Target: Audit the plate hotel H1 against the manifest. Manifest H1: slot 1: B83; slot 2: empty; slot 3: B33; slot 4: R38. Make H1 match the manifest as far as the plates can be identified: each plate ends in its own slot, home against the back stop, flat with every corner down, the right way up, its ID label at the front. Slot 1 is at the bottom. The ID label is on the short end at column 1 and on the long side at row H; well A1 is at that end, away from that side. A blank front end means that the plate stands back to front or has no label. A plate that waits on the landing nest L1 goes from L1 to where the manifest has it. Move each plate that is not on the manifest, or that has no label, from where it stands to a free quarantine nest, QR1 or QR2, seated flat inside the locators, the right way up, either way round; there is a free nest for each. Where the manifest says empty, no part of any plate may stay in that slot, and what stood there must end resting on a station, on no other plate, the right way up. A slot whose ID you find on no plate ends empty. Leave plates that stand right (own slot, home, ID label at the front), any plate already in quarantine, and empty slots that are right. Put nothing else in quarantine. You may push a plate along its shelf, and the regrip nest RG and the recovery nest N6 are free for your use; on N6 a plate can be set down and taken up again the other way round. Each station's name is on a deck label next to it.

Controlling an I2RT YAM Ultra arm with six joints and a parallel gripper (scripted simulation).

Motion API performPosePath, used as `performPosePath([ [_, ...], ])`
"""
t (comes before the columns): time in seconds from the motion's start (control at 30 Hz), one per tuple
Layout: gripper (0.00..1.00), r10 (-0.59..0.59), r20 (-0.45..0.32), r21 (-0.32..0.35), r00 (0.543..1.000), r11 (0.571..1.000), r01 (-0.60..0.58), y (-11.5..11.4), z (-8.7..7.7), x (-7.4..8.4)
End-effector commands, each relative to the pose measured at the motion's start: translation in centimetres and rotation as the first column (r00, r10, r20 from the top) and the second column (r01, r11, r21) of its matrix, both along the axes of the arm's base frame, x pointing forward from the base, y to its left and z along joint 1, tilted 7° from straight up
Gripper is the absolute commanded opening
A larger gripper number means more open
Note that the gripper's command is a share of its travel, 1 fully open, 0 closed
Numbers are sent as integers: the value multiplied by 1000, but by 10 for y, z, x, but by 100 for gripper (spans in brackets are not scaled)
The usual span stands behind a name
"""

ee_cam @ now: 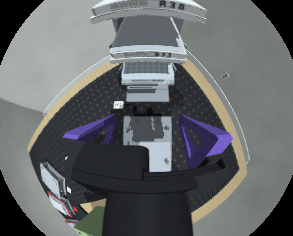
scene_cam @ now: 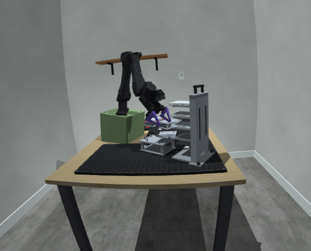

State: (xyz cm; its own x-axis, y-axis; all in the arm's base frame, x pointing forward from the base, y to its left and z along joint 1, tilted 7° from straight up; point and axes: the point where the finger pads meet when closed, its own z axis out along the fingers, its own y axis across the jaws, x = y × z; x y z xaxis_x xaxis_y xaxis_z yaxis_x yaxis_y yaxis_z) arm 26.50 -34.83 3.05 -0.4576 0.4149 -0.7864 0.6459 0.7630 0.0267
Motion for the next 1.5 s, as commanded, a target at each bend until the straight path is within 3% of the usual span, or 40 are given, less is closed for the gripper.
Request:
performPosePath([
  [0.0, 100, 0, 12, -18, 1000, 1000, 0, -4, 8, 3],
  [1.13, 100, 0, 12, -18, 1000, 1000, 0, -4, 8, 3],
  [1.17, 100, -1, 26, -41, 1000, 999, 2, -7, 18, 2],
  [1.2, 100, -3, 18, -27, 1000, 1000, 4, 0, 10, -4],
  [1.47, 100, -2, 16, -28, 1000, 1000, 2, 8, 8, -15],
])
